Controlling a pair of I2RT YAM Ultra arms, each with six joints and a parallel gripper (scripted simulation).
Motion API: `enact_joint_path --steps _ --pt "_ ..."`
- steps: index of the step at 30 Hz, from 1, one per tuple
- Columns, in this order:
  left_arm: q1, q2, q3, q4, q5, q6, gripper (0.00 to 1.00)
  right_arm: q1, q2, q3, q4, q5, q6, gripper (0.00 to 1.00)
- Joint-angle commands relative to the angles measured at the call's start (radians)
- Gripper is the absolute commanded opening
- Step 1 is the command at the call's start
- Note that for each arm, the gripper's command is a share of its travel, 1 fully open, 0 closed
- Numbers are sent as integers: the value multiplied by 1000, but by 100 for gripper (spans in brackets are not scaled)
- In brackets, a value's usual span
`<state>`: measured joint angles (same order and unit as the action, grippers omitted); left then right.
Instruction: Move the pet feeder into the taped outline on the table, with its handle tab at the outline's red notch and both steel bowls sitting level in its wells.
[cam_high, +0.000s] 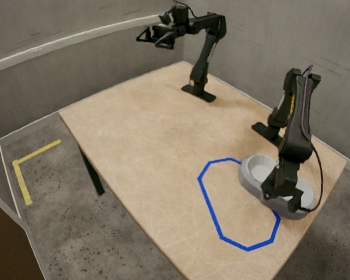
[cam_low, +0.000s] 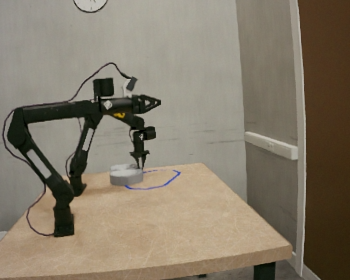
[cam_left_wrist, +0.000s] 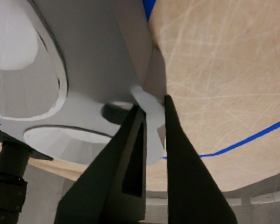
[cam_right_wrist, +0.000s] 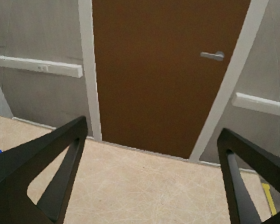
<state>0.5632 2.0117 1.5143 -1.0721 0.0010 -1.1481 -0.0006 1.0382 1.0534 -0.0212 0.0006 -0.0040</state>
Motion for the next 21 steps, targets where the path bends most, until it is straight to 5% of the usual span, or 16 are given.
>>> enact_joint_path --steps 1,21 --pt "16 22 42 -17 2 -107 16 10 -25 32 -1 8 10 100" --pt "46 91 146 -49 5 -381 16 10 -25 32 -1 8 10 100"
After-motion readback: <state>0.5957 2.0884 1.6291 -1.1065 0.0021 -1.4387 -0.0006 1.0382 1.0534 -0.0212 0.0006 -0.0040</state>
